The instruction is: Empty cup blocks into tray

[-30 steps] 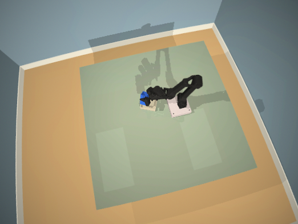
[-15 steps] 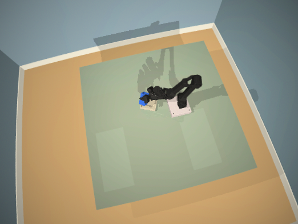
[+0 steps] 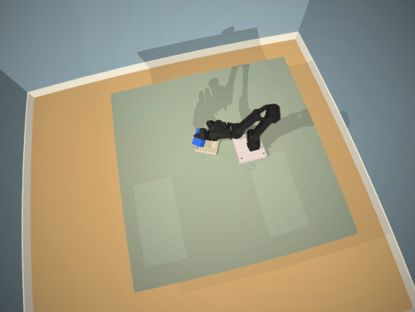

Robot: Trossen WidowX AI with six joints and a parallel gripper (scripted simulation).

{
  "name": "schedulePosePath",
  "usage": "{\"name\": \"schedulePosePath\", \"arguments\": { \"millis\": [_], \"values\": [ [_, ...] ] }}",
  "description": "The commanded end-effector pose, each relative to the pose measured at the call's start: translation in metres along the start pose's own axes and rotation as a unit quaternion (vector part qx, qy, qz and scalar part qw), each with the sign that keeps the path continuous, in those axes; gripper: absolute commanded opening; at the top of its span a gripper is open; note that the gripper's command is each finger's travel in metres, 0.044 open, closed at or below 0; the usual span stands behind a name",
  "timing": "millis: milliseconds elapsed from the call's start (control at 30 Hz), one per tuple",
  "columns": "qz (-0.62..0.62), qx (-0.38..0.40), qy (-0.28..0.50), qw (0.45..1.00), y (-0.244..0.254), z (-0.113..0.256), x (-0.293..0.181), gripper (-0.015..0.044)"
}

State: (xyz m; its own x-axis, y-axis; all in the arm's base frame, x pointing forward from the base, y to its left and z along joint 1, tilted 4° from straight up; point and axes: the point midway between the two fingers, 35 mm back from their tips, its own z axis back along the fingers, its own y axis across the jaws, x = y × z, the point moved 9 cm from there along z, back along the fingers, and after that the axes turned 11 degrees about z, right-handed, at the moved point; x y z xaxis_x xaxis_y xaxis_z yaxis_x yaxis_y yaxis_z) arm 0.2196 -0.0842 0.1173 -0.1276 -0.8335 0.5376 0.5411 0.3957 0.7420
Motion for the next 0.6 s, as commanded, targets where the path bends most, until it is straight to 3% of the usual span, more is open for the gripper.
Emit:
{"name": "schedulePosePath", "arguments": {
  "millis": [0,567],
  "values": [
    [-0.044,0.0,-0.003,0.999,-0.0002,-0.0003,-0.0001,0.0],
    [-0.228,0.001,-0.003,0.974,-0.0014,-0.0021,-0.0013,0.0]
  ]
}}
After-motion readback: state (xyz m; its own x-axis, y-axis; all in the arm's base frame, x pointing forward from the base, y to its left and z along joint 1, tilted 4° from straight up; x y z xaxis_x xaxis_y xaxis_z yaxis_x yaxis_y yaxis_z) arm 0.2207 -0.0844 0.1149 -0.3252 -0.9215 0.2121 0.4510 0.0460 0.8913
